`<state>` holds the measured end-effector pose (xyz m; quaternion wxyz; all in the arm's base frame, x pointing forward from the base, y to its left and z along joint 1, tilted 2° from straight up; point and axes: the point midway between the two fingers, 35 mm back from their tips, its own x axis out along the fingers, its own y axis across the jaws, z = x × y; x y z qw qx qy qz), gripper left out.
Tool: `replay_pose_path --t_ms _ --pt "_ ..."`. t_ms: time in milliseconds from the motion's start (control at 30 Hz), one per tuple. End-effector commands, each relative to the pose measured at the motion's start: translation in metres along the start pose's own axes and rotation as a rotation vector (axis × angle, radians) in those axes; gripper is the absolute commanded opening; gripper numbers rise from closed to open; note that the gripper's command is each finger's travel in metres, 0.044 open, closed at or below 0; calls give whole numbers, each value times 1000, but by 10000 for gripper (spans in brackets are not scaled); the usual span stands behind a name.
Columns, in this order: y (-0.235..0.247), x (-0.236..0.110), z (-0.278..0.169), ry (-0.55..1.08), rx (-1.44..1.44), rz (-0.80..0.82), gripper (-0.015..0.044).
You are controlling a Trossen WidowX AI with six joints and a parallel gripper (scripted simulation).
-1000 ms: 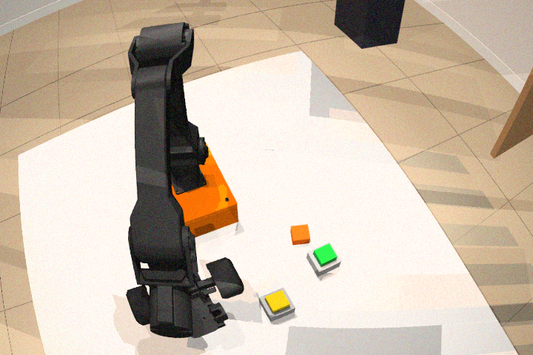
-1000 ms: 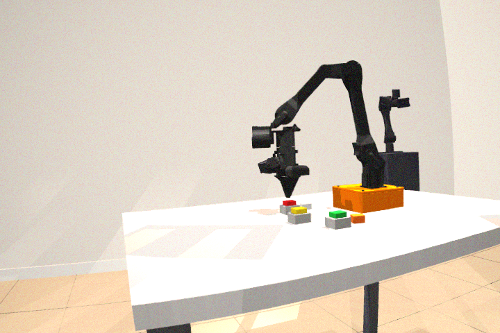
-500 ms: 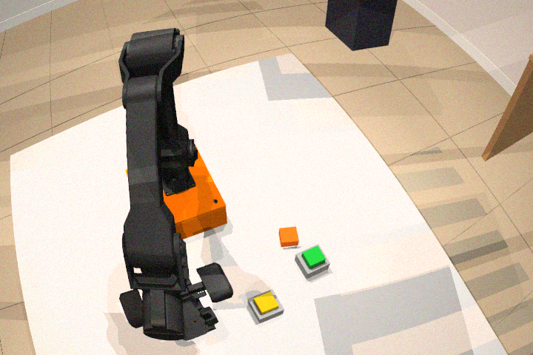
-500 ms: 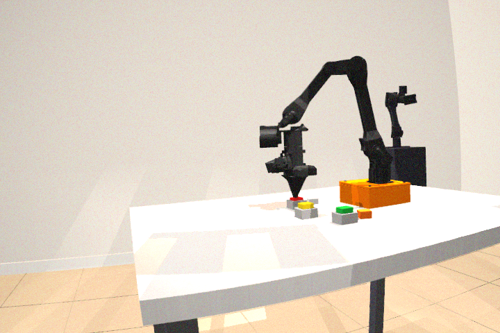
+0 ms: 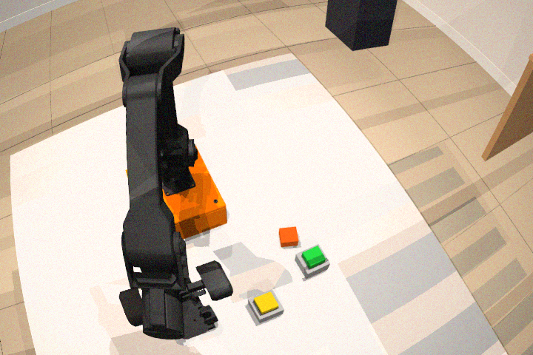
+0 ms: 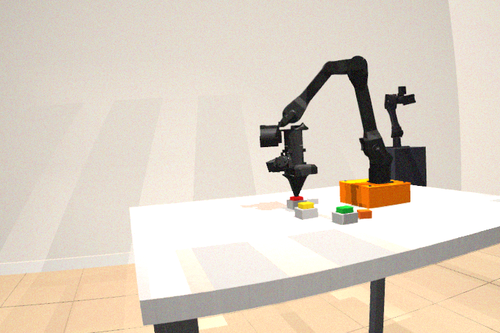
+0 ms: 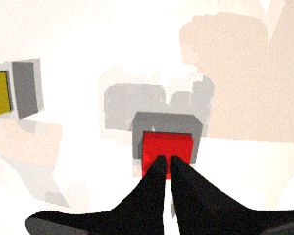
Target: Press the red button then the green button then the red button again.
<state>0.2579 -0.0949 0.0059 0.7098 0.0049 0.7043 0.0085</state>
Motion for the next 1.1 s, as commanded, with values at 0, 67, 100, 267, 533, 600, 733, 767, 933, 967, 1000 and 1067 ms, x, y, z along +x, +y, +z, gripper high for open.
replay_pose_path --t_ms 0,67,100,267,533,600,733,767,933,967,1000,1067 --pt "0 -26 0 -1 -2 0 20" --pt "0 -28 -1 0 -2 0 20" --pt "0 -28 -1 0 -2 0 20" --pt "31 -36 15 -2 -2 2 125" --pt "146 -61 37 -6 -2 12 335" --pt "176 -67 34 -6 -2 15 387" --pt "235 -81 19 -4 -2 23 400" --pt "249 -84 13 -3 -2 25 400" --pt "297 -96 -13 1 -2 32 400" --pt "297 -96 -13 1 -2 32 400" --pt "297 -96 -13 1 -2 32 400" --pt "297 -96 -13 1 -2 32 400"
